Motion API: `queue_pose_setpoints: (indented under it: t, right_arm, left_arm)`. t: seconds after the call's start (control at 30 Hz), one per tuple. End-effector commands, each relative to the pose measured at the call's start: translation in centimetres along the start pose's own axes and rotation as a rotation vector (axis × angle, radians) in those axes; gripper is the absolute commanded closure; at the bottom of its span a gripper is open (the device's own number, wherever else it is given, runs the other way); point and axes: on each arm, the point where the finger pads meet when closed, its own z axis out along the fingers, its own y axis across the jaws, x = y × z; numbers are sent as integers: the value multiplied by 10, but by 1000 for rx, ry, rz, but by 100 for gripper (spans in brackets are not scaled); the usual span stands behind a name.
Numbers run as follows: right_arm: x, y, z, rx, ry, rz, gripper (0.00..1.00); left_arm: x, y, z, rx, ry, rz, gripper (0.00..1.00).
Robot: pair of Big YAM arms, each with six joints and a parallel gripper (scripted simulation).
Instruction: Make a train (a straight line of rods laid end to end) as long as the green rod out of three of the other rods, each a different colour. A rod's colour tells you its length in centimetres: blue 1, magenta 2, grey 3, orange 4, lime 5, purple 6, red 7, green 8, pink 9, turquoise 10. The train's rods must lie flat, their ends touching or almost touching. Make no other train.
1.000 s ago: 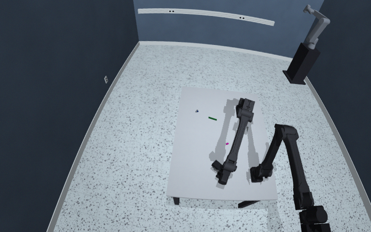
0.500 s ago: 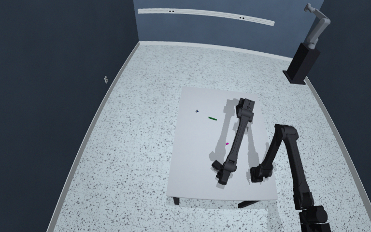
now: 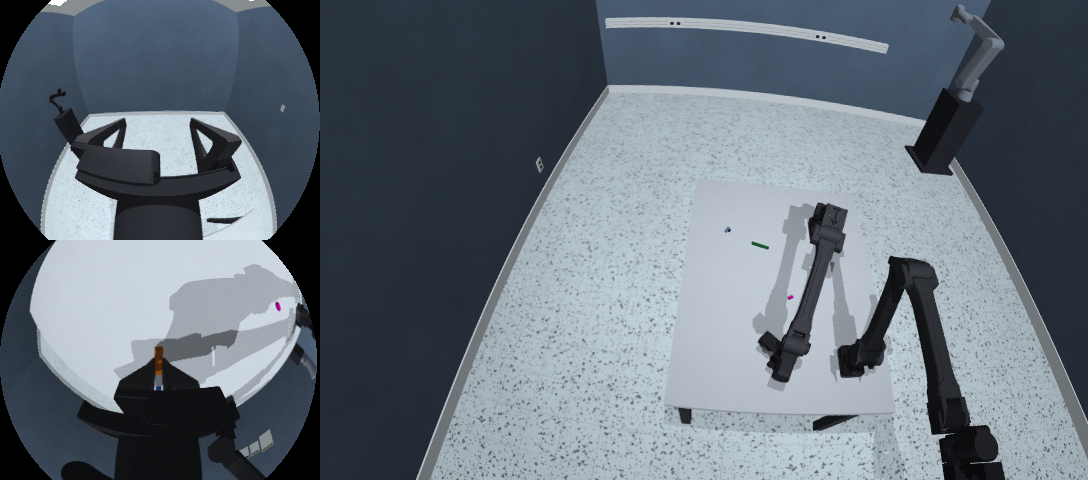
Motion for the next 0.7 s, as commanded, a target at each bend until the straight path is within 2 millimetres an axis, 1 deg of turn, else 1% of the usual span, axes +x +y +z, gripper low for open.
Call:
queue_pose_setpoints:
  t: [0.0, 0.13, 0.27, 0.67]
  right_arm:
    - [13, 7, -22, -50, 19, -5, 96]
    - [12, 6, -22, -49, 18, -5, 96]
    - [14, 9, -29, -61, 24, -5, 96]
    - [14, 9, -29, -61, 24, -5, 96]
  left_arm:
    - [-14, 5, -4, -11, -33, -11, 0]
    - [-14, 5, -4, -11, -33, -11, 0]
    - [-14, 5, -4, -11, -33, -11, 0]
    - [-14, 5, -4, -11, -33, -11, 0]
